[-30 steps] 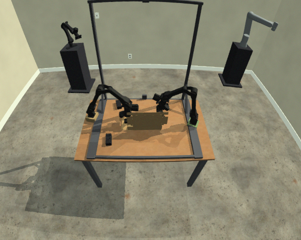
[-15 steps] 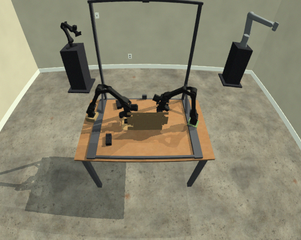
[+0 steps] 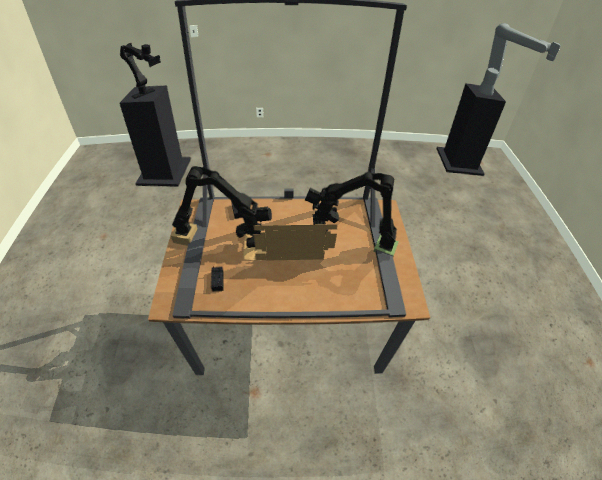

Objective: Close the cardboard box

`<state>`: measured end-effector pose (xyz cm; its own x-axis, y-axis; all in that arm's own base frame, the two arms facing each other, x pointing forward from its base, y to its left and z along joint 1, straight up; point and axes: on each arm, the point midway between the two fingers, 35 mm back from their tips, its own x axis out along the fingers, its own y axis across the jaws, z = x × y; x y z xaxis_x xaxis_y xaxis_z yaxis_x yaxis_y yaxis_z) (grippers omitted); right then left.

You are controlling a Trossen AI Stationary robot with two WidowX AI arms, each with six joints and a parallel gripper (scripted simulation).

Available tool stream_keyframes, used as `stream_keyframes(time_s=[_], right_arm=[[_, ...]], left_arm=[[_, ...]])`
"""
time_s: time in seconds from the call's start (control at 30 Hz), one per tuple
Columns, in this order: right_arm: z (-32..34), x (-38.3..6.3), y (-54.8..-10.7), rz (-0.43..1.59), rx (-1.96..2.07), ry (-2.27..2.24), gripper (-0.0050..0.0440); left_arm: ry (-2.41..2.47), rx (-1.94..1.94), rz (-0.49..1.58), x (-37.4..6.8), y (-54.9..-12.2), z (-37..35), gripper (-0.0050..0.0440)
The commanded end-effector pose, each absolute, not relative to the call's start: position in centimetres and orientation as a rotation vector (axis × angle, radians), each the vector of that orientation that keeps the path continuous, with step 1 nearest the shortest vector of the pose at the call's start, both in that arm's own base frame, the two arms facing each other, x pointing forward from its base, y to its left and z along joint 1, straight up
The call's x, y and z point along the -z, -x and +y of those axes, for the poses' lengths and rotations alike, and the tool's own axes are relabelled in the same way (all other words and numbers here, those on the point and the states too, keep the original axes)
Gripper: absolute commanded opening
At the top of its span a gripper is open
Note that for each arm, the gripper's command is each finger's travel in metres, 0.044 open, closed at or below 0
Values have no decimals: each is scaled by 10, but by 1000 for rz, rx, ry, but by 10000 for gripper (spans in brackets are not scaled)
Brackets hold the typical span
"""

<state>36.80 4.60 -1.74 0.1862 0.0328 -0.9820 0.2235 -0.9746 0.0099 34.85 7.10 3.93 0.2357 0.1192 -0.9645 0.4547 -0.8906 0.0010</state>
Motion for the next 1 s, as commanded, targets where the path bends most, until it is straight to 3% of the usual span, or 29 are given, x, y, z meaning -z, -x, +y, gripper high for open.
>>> stream_keyframes(time_s=[0.0, 0.33, 0.37, 0.4, 0.53, 0.97], right_arm=[[39, 60, -330, 241, 2047, -2153, 247], [38, 60, -329, 242, 2048, -2153, 247], [46, 19, -366, 259, 1873, -2306, 241], [49, 15, -367, 272, 1838, -2298, 234], [54, 5, -370, 462, 1655, -2122, 207], [54, 1, -372, 802, 1379, -1724, 134]], left_arm=[[-2245, 1685, 530, -43, -351, 71, 5], [-2245, 1686, 530, -43, -351, 71, 5], [-2245, 1686, 530, -43, -351, 71, 5], [-2245, 1686, 530, -43, -351, 71, 5], [-2245, 1686, 530, -43, -351, 71, 5], [-2244, 1686, 528, -43, -351, 71, 5]])
